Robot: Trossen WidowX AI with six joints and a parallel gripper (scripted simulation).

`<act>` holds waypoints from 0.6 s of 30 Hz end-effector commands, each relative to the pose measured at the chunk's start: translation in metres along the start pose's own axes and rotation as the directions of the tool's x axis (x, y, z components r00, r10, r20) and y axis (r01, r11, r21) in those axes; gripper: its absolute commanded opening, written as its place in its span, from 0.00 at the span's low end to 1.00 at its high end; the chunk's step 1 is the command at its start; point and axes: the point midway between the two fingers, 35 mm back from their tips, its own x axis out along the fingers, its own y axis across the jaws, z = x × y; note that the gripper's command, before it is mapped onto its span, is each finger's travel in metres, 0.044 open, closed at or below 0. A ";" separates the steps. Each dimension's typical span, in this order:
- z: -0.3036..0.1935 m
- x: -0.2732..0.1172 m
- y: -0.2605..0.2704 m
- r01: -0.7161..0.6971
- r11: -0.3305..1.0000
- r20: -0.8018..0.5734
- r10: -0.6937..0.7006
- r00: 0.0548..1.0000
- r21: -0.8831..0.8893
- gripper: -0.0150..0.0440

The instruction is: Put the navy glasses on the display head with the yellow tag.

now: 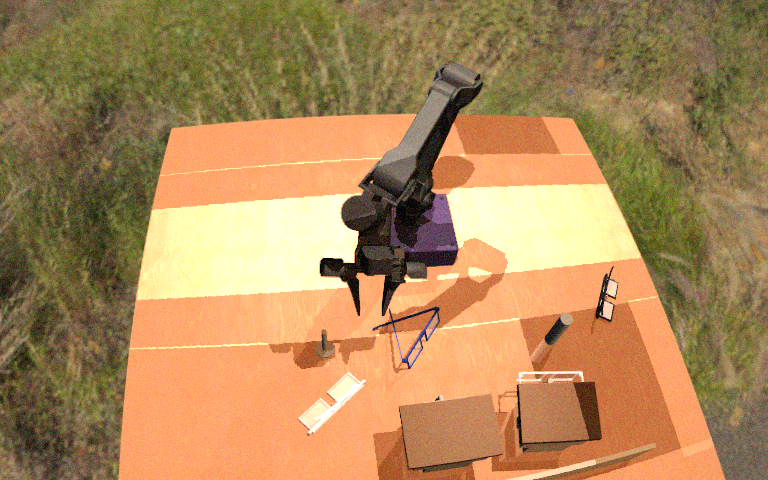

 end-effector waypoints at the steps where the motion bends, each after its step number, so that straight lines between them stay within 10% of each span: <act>1: -0.022 0.030 0.067 -0.006 0.921 -0.363 0.159 0.918 0.390 0.59; 10: -0.051 0.028 0.129 0.348 0.820 -0.726 0.116 0.677 0.455 0.59; 18: -0.054 0.025 0.134 0.378 0.813 -0.747 0.102 0.657 0.443 0.59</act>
